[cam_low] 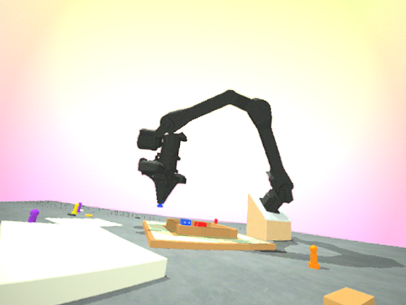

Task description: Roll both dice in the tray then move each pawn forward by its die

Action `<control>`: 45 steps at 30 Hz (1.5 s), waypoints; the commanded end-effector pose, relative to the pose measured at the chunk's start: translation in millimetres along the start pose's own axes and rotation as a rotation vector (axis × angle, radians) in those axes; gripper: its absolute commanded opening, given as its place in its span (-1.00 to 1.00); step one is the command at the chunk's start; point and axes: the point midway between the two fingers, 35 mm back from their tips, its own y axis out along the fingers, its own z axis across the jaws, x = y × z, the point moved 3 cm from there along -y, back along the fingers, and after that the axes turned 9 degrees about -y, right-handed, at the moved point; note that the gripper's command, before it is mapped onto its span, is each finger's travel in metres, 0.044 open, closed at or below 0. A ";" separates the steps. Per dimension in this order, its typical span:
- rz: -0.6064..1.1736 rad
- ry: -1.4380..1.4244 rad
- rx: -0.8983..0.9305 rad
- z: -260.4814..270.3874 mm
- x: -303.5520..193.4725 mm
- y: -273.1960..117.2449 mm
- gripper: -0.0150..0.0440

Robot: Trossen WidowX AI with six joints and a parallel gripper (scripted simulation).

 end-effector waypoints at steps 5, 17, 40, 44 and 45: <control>-0.007 0.004 0.008 3.5 -2.5 17.0 -0.49; -0.006 0.004 0.009 3.7 -2.9 41.7 -0.49; -0.007 0.003 0.007 4.1 -2.5 4.2 0.75; -0.007 0.004 0.007 4.0 -2.7 1.5 1.00; -0.007 0.004 0.007 4.0 -2.7 1.5 1.00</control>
